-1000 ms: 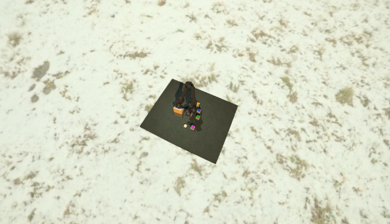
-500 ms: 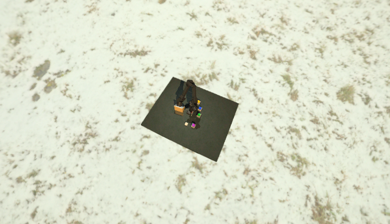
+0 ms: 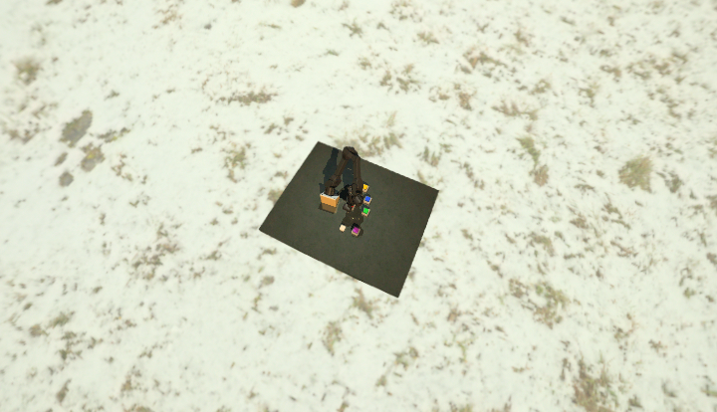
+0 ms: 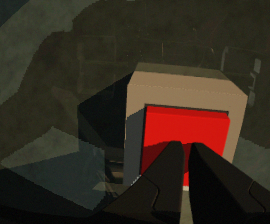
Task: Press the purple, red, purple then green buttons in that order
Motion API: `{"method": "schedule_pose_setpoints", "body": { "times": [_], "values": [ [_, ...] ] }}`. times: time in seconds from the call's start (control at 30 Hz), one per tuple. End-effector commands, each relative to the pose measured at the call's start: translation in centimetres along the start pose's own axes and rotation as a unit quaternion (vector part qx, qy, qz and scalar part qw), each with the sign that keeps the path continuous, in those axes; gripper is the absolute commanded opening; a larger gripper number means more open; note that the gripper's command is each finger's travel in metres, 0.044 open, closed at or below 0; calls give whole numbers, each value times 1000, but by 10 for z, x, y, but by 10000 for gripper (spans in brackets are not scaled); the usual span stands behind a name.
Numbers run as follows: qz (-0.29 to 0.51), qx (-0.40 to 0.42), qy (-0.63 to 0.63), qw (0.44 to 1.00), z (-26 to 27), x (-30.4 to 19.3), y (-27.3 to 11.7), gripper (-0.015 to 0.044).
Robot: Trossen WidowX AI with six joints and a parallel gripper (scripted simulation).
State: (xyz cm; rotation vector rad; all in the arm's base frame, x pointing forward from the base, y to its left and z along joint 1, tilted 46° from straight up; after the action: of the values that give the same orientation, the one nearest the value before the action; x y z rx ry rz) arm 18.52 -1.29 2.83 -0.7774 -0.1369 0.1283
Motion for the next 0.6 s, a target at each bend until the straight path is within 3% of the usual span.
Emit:
{"method": "schedule_pose_setpoints", "body": {
  "times": [0.0,0.23,0.4,0.57],
  "values": [
    [0,0,1,1000,0,0,-10,20],
    [1,0,3,1000,-1,0,-39,20],
    [2,0,3,1000,-1,0,-92,20],
    [2,0,3,1000,-2,1,-94,20]
  ]
}}
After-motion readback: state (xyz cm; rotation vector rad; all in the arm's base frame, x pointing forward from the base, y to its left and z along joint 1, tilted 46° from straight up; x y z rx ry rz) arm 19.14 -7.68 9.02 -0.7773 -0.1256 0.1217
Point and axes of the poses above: the point midway between the two fingers, 35 mm back from their tips, its own y axis out along the fingers, its own z axis across the jaws, x = y × z, the point moved 5 cm from there along -y, back along the fingers, and after that the axes turned 11 degrees about -y, right-handed, at the moved point
